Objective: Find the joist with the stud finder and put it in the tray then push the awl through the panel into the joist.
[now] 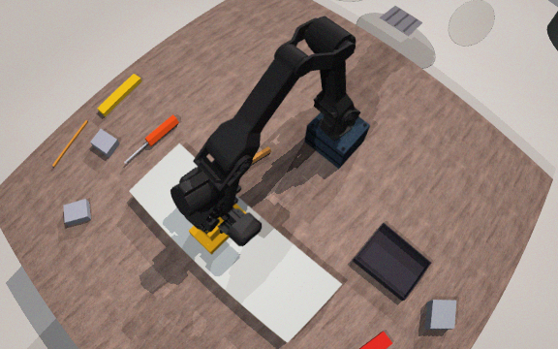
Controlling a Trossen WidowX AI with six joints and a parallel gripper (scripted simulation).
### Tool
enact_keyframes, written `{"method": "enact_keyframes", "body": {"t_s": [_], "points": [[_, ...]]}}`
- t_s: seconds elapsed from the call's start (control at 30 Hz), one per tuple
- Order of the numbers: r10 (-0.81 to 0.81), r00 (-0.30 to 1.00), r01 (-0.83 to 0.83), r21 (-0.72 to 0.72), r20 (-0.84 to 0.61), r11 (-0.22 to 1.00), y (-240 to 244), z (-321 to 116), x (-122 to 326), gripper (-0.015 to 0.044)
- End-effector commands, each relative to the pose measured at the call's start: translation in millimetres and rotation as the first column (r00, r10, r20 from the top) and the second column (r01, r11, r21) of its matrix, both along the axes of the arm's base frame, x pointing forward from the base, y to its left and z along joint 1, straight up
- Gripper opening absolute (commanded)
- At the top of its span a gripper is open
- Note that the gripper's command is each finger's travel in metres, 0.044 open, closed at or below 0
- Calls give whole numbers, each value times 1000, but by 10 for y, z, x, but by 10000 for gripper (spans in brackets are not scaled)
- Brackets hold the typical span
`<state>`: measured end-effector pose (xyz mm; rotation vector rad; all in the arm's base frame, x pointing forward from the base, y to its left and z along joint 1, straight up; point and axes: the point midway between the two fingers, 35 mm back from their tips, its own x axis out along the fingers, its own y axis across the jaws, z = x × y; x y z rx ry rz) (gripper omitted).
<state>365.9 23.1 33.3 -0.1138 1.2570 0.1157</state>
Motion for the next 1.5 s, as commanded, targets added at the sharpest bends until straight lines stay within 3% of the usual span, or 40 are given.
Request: {"method": "enact_keyframes", "body": {"t_s": [0.0, 1.47], "points": [[11, 1000, -11, 20, 0, 1000, 182, 1, -38, 0], [11, 1000, -11, 34, -3, 999, 1725, 13, -286, 0]]}}
